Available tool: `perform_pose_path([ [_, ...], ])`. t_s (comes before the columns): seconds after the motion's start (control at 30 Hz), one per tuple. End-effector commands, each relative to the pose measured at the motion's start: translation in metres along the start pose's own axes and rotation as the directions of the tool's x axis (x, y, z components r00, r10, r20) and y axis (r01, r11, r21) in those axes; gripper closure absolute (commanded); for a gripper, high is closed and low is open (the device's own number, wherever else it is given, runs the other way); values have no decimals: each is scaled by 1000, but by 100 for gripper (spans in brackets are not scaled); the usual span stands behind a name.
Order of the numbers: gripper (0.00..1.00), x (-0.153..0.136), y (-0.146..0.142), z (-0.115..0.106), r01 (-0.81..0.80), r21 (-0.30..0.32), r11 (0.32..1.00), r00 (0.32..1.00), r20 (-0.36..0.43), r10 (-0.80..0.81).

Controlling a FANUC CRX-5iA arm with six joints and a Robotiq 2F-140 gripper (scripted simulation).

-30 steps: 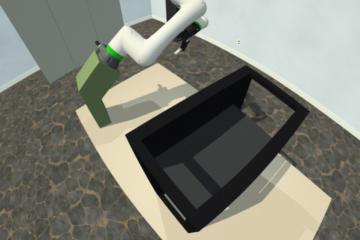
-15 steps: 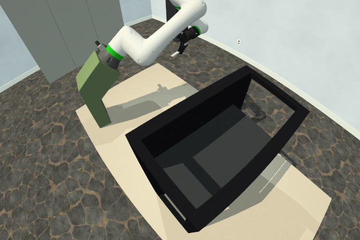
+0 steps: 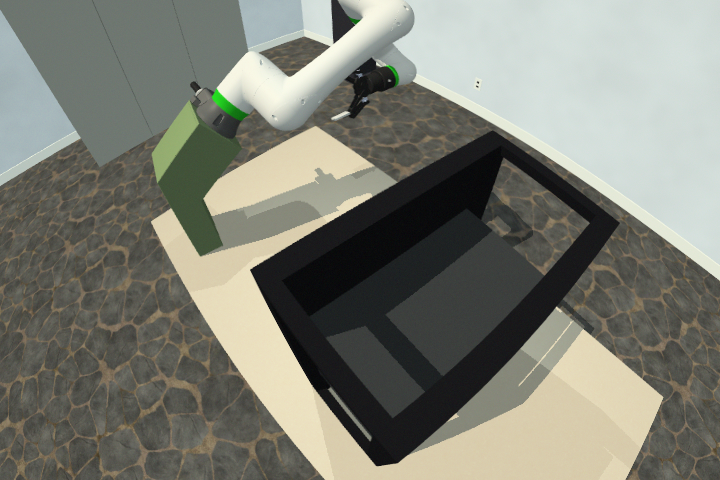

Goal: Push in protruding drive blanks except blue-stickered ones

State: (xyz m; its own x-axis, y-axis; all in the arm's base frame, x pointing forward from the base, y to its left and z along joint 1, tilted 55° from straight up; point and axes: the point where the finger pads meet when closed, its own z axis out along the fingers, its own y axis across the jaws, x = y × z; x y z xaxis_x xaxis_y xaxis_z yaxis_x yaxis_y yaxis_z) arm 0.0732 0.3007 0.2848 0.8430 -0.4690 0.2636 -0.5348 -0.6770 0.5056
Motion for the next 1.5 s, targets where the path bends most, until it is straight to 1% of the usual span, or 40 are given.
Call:
perform_pose_path([
  [0.0, 0, 0, -1, 9, -7, -34, 999, 1000, 15, 8],
  [0.43, 0, -5, -3, 56, -39, -243, 969, 990, 122, 70],
  [0.5, 0, -5, -3, 56, -39, -243, 969, 990, 122, 70],
  [0.67, 0, -8, -2, 74, -44, -333, 942, 979, 174, 107],
  [1.0, 0, -19, 3, 105, -31, -515, 857, 933, 292, 209],
  [1.07, 0, -19, 3, 105, -31, -515, 857, 933, 292, 209],
  [1.1, 0, -20, 4, 107, -27, -533, 846, 926, 304, 222],
  [1.3, 0, -30, 7, 119, 5, -633, 774, 874, 378, 304],
  [1.47, 0, -38, 9, 125, 46, -707, 706, 815, 436, 383],
])
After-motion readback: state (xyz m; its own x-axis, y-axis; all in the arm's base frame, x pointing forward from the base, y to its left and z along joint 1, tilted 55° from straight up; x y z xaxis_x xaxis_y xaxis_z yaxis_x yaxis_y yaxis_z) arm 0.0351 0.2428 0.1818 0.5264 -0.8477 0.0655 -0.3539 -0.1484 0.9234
